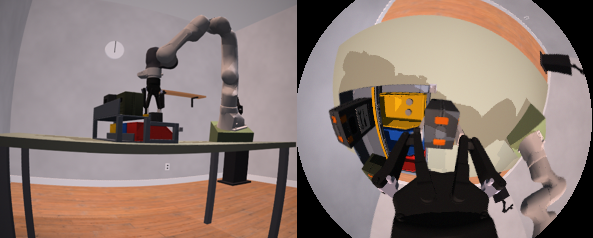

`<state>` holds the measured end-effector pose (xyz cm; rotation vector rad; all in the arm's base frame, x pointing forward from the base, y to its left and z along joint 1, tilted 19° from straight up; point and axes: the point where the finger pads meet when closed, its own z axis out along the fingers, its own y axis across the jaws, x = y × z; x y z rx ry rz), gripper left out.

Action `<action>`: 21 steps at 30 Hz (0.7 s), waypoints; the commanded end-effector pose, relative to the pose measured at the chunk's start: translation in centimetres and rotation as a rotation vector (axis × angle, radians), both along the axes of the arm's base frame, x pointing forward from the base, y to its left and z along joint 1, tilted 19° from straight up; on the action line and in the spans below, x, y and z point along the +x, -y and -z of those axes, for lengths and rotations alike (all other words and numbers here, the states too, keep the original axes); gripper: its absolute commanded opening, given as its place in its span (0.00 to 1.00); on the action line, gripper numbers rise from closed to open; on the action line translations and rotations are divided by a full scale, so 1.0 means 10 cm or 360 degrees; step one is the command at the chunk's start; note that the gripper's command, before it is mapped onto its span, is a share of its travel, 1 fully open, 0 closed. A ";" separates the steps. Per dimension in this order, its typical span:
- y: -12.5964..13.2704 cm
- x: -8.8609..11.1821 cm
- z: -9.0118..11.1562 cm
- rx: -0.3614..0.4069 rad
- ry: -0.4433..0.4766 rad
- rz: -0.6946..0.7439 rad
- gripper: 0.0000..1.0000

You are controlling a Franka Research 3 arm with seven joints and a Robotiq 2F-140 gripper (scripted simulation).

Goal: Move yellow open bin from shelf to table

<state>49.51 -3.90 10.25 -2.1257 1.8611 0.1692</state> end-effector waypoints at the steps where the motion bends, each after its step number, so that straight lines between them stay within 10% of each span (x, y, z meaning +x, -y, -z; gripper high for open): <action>1: 0.05 0.05 -0.03 -0.0012 0.0017 0.0008 0.00; 21: 0.08 0.08 -0.04 -0.0018 0.0027 0.0013 0.00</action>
